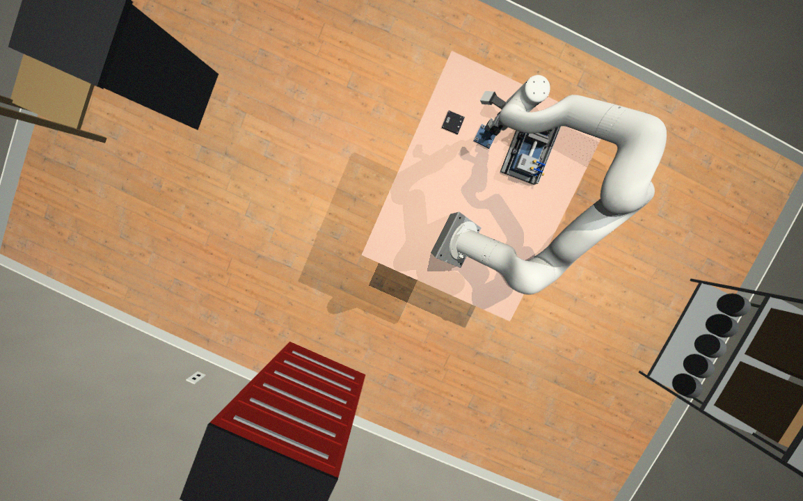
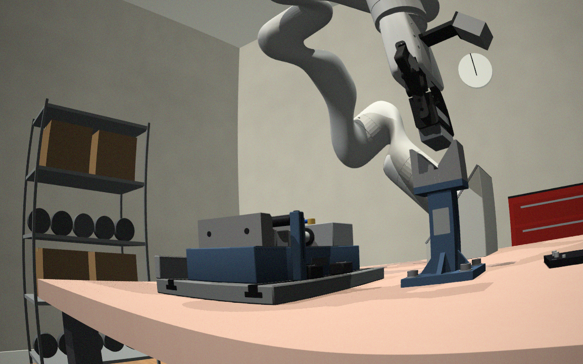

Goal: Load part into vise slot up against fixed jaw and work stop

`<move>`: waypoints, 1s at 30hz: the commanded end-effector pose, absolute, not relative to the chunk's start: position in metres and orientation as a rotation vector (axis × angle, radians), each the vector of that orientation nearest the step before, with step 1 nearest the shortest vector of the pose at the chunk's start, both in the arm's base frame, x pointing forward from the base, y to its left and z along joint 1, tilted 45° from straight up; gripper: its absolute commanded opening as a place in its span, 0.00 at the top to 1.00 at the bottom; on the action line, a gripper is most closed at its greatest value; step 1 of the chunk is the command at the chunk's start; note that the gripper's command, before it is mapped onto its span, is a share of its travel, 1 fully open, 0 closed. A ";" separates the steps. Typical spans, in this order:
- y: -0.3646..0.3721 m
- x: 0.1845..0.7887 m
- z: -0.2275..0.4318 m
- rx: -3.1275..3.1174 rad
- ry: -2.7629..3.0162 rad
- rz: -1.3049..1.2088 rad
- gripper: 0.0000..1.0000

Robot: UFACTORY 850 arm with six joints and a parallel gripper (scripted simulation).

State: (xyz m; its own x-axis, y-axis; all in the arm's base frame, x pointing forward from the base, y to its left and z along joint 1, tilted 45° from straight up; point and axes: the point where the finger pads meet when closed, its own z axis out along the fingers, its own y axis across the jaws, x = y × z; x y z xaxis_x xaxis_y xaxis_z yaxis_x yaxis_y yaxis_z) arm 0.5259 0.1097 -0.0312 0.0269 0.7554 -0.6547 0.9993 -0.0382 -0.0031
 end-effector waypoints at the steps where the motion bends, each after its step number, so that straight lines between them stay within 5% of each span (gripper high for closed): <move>1: 0.110 0.527 -0.030 1.867 1.799 -0.662 1.00; 30: 0.106 0.526 -0.028 2.106 2.029 -0.311 1.00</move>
State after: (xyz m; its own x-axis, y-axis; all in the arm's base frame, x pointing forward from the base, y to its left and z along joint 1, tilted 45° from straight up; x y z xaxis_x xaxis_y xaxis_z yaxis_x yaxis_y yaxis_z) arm 0.5258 0.1062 -0.0289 0.0359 0.9400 -0.3394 0.9993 -0.0377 0.0012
